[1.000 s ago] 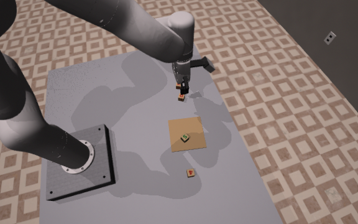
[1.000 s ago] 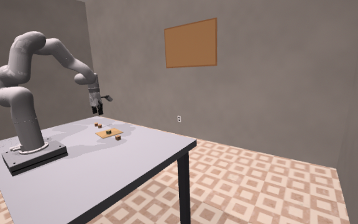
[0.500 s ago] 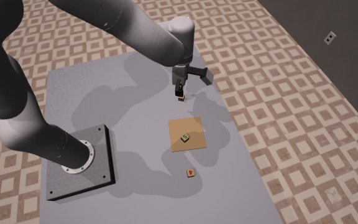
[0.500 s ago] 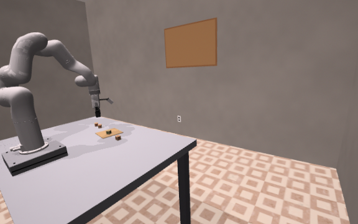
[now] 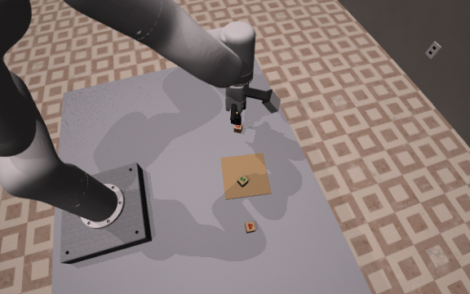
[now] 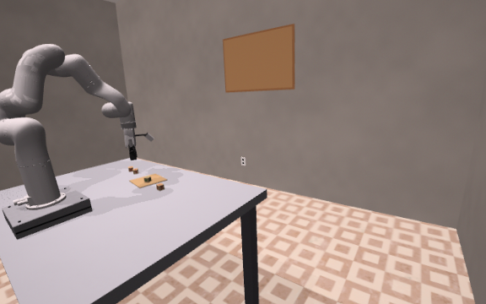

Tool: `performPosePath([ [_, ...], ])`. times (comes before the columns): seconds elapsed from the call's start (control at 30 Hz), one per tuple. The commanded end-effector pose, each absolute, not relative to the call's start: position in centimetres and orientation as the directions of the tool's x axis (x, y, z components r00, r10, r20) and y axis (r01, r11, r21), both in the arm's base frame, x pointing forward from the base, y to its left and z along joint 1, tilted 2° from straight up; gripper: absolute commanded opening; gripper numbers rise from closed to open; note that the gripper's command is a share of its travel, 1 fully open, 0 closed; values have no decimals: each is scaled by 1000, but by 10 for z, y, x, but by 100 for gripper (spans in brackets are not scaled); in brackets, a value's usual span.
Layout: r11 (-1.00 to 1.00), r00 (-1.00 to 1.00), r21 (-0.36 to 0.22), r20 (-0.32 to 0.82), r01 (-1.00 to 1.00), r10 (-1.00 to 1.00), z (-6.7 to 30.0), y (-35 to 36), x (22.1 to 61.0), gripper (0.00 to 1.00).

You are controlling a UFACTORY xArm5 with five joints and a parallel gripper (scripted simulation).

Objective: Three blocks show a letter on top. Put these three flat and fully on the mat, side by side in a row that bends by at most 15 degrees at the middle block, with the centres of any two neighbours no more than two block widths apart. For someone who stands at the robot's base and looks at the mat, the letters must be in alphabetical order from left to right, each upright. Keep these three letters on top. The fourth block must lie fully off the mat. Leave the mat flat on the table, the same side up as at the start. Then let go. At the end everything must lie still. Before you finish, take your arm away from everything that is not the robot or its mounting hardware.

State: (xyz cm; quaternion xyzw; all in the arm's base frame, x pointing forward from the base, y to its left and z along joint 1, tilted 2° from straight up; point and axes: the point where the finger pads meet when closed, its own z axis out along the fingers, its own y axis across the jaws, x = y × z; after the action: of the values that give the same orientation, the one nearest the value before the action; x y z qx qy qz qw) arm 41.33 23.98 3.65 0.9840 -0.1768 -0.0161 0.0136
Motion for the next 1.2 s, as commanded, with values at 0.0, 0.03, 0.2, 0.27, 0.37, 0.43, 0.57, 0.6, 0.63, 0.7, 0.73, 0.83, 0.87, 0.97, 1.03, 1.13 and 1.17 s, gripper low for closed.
performPosePath([
  [0.0, -937, 937, 29, -24, -348, -348, 38, 240, 415, 63],
  [0.03, -937, 937, 29, -24, -348, -348, 38, 240, 415, 63],
  [0.2, -937, 937, 29, -24, -348, -348, 38, 240, 415, 63],
  [0.27, -937, 937, 29, -24, -348, -348, 38, 240, 415, 63],
  [0.37, -937, 937, 29, -24, -348, -348, 38, 240, 415, 63],
  [0.43, -937, 937, 29, -24, -348, -348, 38, 240, 415, 63],
  [0.57, -937, 937, 29, -24, -348, -348, 38, 240, 415, 63],
  [0.6, -937, 937, 29, -24, -348, -348, 38, 240, 415, 63],
  [0.63, -937, 937, 29, -24, -348, -348, 38, 240, 415, 63],
  [0.7, -937, 937, 29, -24, -348, -348, 38, 240, 415, 63],
  [0.73, -937, 937, 29, -24, -348, -348, 38, 240, 415, 63],
  [0.83, -937, 937, 29, -24, -348, -348, 38, 240, 415, 63],
  [0.87, -937, 937, 29, -24, -348, -348, 38, 240, 415, 63],
  [0.97, -937, 937, 29, -24, -348, -348, 37, 240, 415, 63],
  [1.03, -937, 937, 29, -24, -348, -348, 37, 240, 415, 63],
  [1.13, -937, 937, 29, -24, -348, -349, 35, 240, 415, 63],
  [1.17, -937, 937, 29, -24, -348, -349, 35, 240, 415, 63],
])
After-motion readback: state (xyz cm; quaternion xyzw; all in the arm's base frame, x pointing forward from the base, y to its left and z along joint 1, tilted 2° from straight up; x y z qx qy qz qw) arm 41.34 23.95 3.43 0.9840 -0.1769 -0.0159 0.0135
